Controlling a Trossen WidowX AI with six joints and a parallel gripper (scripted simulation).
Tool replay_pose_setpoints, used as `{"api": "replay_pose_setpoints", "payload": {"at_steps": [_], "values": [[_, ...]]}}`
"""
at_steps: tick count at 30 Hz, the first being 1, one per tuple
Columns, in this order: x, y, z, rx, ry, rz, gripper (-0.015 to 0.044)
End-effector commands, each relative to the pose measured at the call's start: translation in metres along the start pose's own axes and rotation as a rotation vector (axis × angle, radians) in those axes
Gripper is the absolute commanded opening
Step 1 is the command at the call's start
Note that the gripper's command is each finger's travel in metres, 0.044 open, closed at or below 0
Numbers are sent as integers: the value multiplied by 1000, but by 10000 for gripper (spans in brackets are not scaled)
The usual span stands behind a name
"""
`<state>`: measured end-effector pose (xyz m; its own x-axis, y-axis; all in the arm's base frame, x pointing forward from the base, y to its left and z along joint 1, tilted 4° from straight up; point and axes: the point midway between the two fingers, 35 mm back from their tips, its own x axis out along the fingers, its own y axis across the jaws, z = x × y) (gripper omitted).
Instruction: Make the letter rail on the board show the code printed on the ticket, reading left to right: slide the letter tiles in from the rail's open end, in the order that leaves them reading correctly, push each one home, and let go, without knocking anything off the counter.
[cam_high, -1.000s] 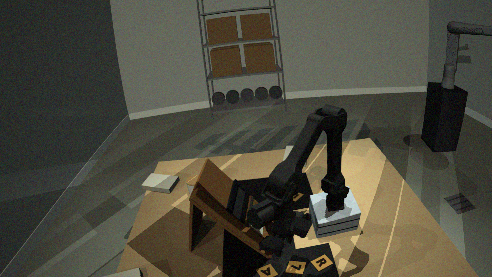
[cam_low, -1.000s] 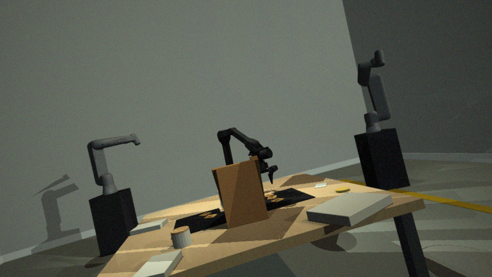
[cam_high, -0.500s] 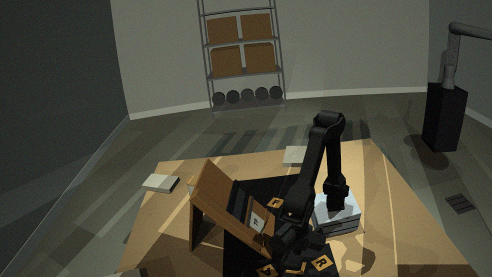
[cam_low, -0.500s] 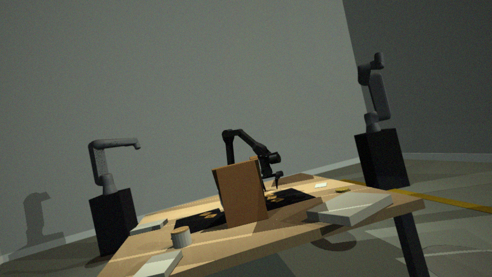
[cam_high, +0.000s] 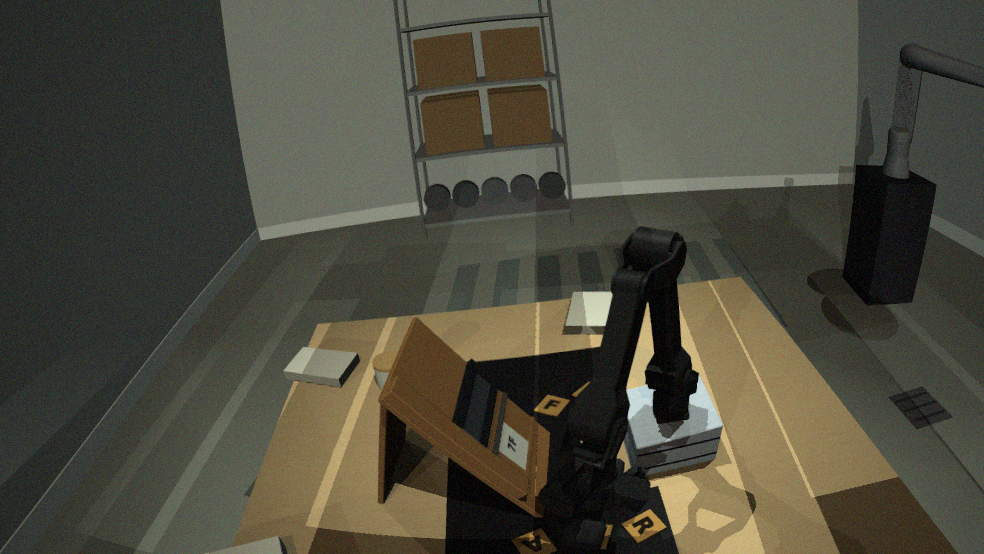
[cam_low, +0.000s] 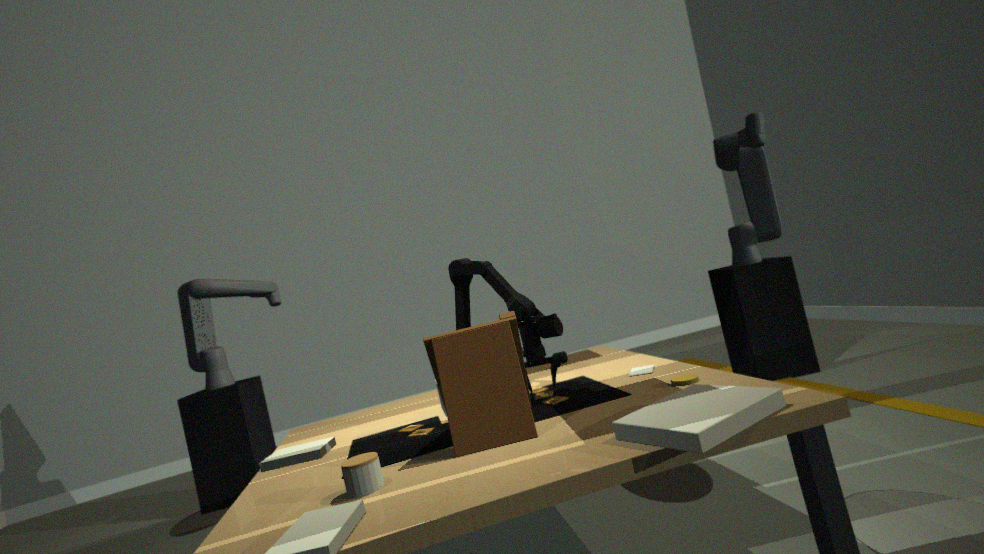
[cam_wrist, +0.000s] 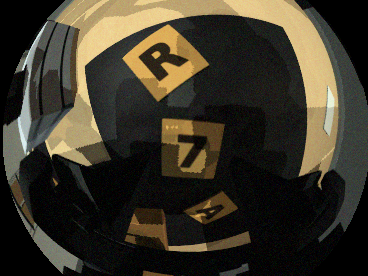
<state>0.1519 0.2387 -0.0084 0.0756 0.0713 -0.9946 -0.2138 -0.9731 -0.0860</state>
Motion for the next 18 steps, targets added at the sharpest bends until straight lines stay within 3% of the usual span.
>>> {"api": "replay_pose_setpoints", "payload": {"at_steps": [1, 16, 18], "values": [[6, 1, 0, -4, 3, 5, 340], [17, 1, 0, -4, 3, 5, 340], [17, 1, 0, -4, 3, 5, 307]]}}
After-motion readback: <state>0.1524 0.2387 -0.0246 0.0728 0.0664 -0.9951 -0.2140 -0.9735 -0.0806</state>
